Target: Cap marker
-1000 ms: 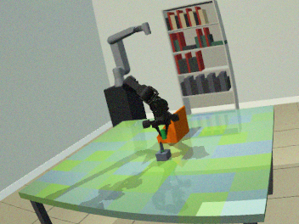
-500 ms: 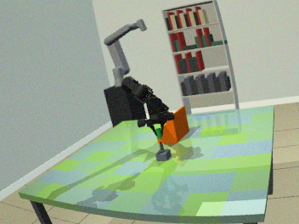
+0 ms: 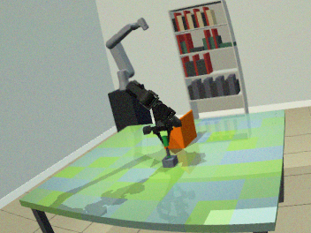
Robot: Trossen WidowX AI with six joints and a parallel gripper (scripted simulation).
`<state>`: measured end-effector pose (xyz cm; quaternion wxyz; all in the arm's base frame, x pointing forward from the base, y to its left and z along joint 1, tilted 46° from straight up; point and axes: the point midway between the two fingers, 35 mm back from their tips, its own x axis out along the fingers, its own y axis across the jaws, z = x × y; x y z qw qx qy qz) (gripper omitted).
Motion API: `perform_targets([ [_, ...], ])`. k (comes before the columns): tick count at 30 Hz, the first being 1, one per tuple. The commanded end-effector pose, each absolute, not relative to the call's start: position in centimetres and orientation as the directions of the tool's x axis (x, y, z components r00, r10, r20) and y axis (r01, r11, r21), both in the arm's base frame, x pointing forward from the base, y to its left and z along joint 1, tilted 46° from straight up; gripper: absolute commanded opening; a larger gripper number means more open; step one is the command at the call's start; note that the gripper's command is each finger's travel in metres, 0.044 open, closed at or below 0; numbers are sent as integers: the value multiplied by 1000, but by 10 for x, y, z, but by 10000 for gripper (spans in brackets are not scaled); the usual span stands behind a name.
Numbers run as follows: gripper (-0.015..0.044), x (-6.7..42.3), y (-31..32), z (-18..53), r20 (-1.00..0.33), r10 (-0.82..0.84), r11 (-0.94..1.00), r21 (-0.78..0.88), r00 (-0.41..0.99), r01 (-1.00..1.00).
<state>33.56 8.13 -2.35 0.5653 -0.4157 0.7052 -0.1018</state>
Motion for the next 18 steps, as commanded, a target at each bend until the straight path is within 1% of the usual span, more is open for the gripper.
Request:
perform_targets([
  [1,0,333,74,-29,-705,-709,626,-614,-23,-481],
  [18,0,333,55,-48,-705,-709,626,-615,-23,-480],
])
